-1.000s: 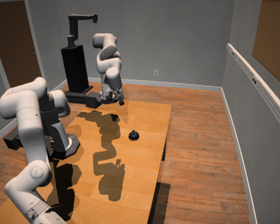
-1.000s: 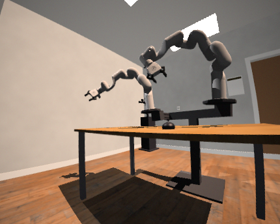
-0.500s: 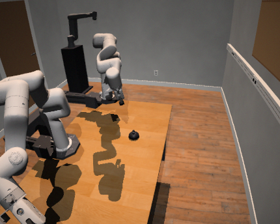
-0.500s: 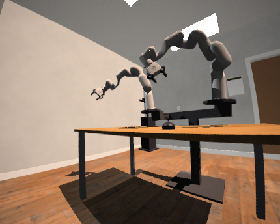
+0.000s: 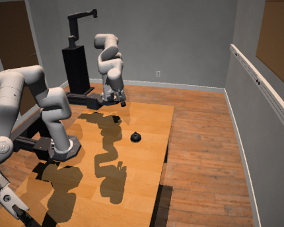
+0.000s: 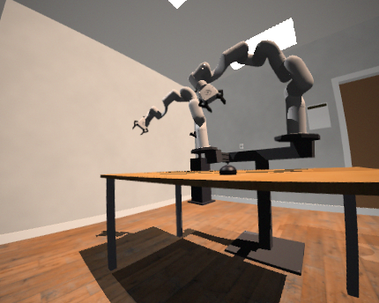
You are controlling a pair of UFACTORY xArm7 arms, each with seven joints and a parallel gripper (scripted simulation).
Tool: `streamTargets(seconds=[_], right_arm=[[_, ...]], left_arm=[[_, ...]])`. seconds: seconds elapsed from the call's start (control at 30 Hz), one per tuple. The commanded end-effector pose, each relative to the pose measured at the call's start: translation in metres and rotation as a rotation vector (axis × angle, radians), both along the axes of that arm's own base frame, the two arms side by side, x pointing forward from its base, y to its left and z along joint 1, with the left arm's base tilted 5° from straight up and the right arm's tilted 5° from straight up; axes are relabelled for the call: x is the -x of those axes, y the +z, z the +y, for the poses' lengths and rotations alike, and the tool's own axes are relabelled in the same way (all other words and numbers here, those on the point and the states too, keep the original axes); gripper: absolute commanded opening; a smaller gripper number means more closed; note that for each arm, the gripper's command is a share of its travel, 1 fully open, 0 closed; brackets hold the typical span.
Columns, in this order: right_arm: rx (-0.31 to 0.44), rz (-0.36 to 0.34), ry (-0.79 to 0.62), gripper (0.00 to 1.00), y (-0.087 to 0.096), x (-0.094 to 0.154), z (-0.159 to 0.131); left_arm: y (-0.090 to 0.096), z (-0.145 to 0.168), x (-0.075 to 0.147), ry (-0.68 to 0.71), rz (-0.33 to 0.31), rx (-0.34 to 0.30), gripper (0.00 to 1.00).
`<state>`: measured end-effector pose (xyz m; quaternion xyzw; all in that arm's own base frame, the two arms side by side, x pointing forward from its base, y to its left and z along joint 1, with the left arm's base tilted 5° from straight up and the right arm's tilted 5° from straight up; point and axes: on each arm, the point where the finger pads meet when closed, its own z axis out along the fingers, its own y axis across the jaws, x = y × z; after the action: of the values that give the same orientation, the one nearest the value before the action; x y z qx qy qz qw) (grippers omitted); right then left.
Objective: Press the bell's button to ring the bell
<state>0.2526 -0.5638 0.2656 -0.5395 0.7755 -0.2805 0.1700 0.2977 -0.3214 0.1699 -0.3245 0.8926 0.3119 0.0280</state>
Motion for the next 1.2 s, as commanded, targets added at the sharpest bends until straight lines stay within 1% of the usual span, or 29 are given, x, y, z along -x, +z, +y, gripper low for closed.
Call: streamTargets(seconds=[0.0,0.17,0.23,0.33,0.73,0.8,0.93,1.17], right_arm=[[0.008,0.104,0.058,1.00,0.003,0.041,0.019],[0.003,0.177,0.094,1.00,0.000,0.071,0.033],[0.003,0.177,0.094,1.00,0.000,0.071,0.033],[-0.007,0.242,0.125,1.00,-0.002,0.099,0.047],[-0.051,0.400,0.191,1.00,-0.009,0.168,0.085],[-0.051,0.400,0.191,1.00,-0.009,0.168,0.085],[-0.079,0.469,0.216,1.00,-0.011,0.199,0.105],[-0.121,0.551,0.245,1.00,-0.014,0.236,0.131]], left_arm=[[0.002,-0.001,-0.001,0.000,-0.003,0.004,1.00],[0.002,-0.001,-0.001,0.000,-0.003,0.004,1.00],[0.002,-0.001,-0.001,0.000,-0.003,0.004,1.00],[0.002,-0.001,-0.001,0.000,-0.003,0.004,1.00],[0.002,-0.001,-0.001,0.000,-0.003,0.004,1.00],[0.002,-0.001,-0.001,0.000,-0.003,0.004,1.00],[0.002,-0.001,-0.001,0.000,-0.003,0.004,1.00],[0.002,-0.001,-0.001,0.000,-0.003,0.004,1.00]])
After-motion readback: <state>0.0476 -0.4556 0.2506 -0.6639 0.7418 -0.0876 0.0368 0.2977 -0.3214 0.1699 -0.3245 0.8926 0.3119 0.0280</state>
